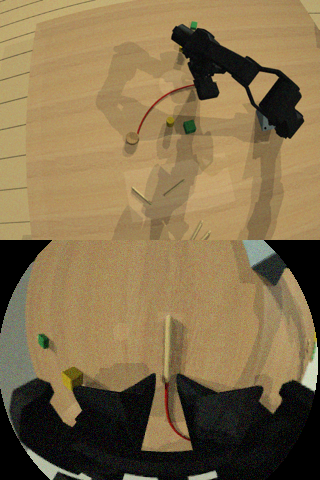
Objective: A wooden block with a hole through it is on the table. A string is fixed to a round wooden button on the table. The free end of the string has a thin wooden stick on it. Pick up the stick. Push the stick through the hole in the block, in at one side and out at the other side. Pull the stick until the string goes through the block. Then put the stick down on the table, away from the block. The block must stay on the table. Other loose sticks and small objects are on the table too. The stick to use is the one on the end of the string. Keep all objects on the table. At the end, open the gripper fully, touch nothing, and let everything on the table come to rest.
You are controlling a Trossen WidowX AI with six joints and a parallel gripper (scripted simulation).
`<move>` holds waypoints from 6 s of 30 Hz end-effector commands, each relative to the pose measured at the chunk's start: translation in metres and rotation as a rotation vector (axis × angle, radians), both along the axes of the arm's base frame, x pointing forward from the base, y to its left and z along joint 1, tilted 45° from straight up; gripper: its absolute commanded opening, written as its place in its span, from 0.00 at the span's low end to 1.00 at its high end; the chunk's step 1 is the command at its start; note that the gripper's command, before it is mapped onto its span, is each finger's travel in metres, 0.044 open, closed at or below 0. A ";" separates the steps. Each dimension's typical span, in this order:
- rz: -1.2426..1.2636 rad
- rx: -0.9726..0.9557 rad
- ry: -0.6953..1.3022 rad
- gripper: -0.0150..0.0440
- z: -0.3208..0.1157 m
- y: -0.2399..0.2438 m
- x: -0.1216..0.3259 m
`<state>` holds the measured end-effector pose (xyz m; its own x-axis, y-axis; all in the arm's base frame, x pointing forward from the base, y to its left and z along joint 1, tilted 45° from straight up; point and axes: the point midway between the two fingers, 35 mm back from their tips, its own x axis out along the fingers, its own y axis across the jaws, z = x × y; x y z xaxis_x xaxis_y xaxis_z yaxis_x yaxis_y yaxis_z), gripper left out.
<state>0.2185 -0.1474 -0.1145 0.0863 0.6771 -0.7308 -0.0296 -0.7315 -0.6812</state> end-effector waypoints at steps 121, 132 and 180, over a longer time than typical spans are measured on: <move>1.179 -0.138 -1.093 0.25 0.043 -0.045 0.036; 1.472 -0.174 -1.365 0.25 0.043 -0.046 0.046; 2.754 -0.332 -2.551 0.25 0.049 -0.045 0.092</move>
<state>0.3056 -0.1912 -0.0667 0.0856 0.6782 -0.7299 -0.4588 0.6771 0.5754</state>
